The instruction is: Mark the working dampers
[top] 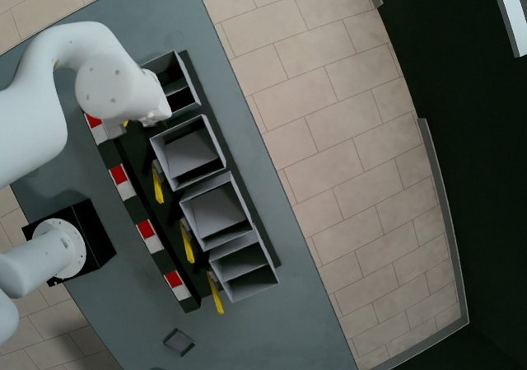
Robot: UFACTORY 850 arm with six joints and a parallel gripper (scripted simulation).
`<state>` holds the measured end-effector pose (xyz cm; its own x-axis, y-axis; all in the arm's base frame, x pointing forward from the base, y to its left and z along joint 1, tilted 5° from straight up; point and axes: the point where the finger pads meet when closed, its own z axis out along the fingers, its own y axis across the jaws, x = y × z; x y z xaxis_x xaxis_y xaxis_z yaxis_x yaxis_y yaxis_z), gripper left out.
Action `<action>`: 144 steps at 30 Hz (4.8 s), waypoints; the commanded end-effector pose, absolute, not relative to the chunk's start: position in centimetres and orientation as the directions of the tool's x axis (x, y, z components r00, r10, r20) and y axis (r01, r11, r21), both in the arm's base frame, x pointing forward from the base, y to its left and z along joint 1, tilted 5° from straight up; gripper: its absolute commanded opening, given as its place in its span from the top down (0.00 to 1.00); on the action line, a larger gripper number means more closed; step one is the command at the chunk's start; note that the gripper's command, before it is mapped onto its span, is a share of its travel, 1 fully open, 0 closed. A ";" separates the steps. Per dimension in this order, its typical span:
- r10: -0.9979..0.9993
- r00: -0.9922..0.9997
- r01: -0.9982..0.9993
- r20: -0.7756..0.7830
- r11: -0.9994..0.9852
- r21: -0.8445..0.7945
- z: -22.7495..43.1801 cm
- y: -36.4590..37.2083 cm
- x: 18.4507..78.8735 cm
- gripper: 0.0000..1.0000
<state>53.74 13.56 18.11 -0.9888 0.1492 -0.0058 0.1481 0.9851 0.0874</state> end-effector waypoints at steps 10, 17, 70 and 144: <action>0.151 -0.989 0.150 -0.005 0.985 0.083 18.6 18.4 54.1 0.61; 0.151 -0.989 0.150 -0.005 0.985 0.083 18.6 18.4 54.1 0.61; 0.151 -0.989 0.150 -0.005 0.985 0.083 18.6 18.4 54.1 0.61; 0.151 -0.989 0.134 -0.004 0.889 0.437 14.8 14.1 41.9 0.61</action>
